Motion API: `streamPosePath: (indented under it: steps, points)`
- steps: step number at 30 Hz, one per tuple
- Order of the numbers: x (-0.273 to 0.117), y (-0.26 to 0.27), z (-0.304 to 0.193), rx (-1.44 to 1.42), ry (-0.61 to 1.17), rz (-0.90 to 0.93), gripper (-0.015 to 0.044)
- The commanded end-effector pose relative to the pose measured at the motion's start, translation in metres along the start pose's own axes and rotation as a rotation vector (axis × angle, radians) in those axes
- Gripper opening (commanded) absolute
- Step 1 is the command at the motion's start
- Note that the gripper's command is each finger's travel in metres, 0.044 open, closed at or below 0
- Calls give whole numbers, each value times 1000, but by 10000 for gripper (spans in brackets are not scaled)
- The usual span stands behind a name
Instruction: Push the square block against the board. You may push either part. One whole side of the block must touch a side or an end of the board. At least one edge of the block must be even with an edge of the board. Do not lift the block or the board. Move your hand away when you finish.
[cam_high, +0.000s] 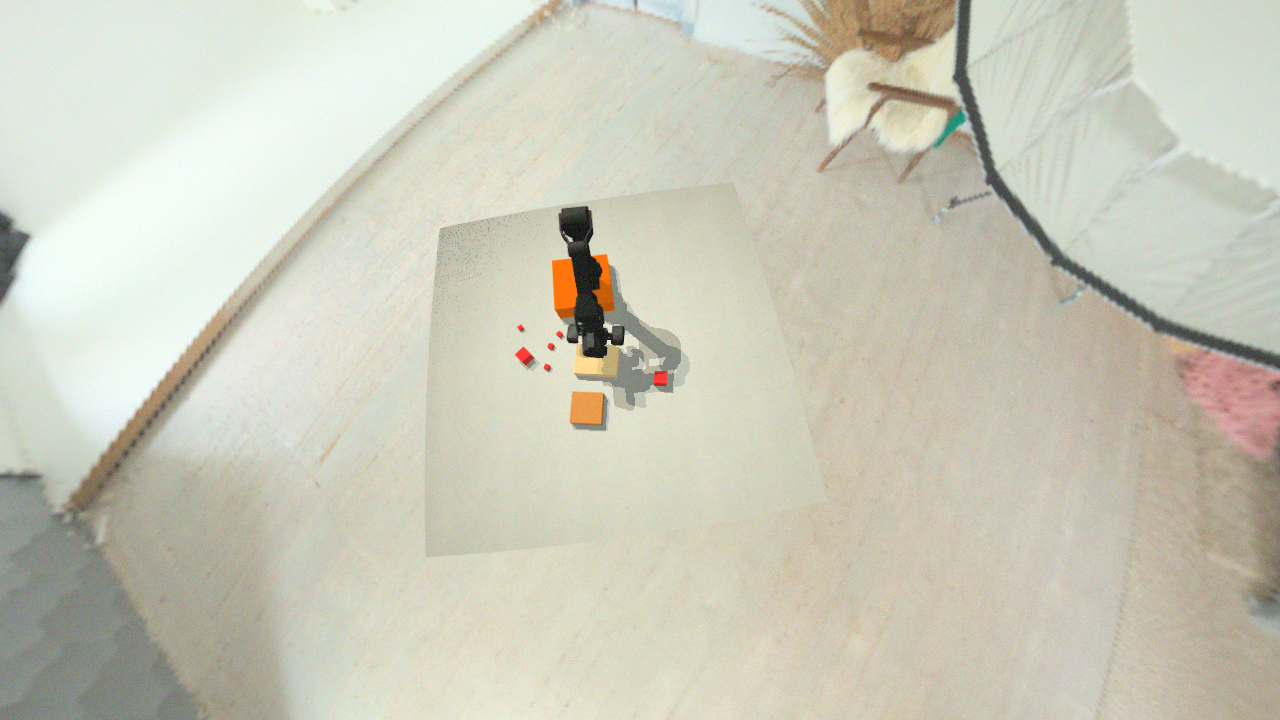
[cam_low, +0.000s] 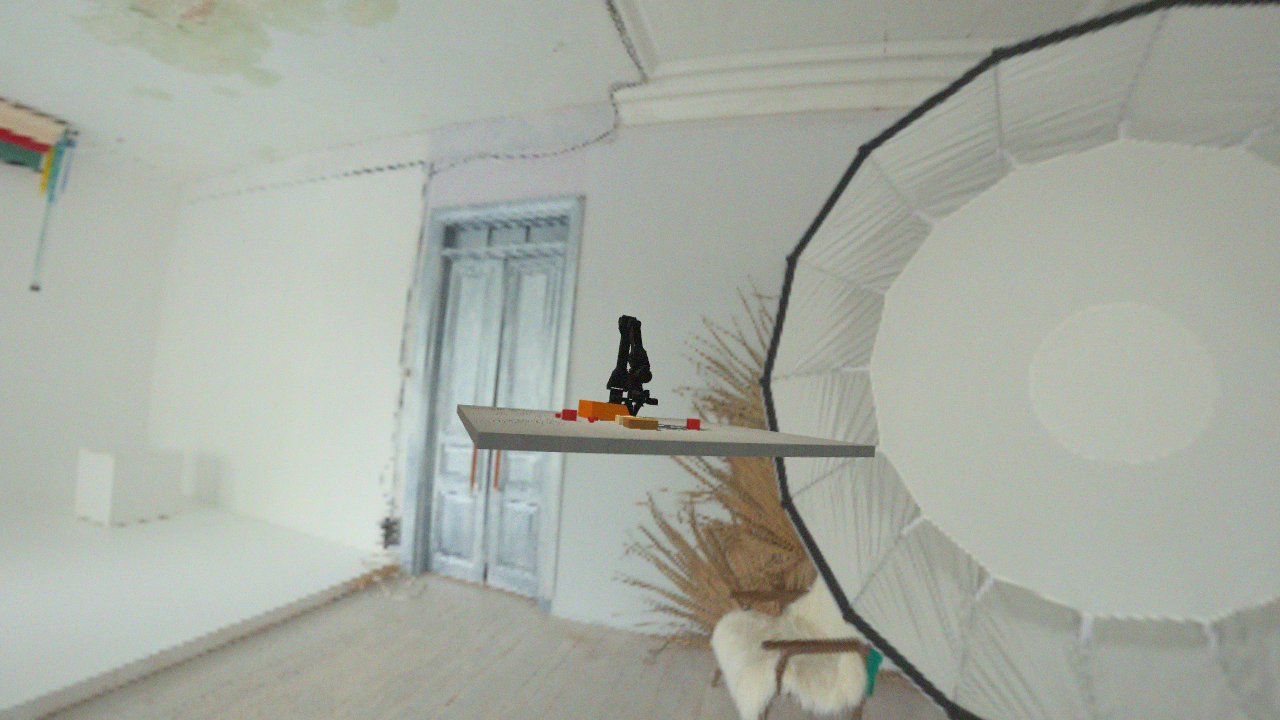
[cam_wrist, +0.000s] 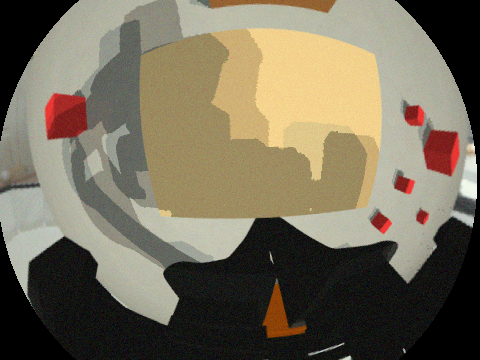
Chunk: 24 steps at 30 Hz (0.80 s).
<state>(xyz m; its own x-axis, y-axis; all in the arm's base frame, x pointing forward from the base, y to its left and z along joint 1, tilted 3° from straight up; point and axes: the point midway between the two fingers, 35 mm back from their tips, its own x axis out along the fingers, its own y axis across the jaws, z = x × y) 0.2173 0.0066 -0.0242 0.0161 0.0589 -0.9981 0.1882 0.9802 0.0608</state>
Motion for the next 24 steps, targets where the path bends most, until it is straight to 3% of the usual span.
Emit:
streamPosePath:
  steps: [1, 24]
  points:
    - [0, 0, 7, -3, 0, -4, 0]
    - [-1, 0, 45, -3, -3, -4, 0]
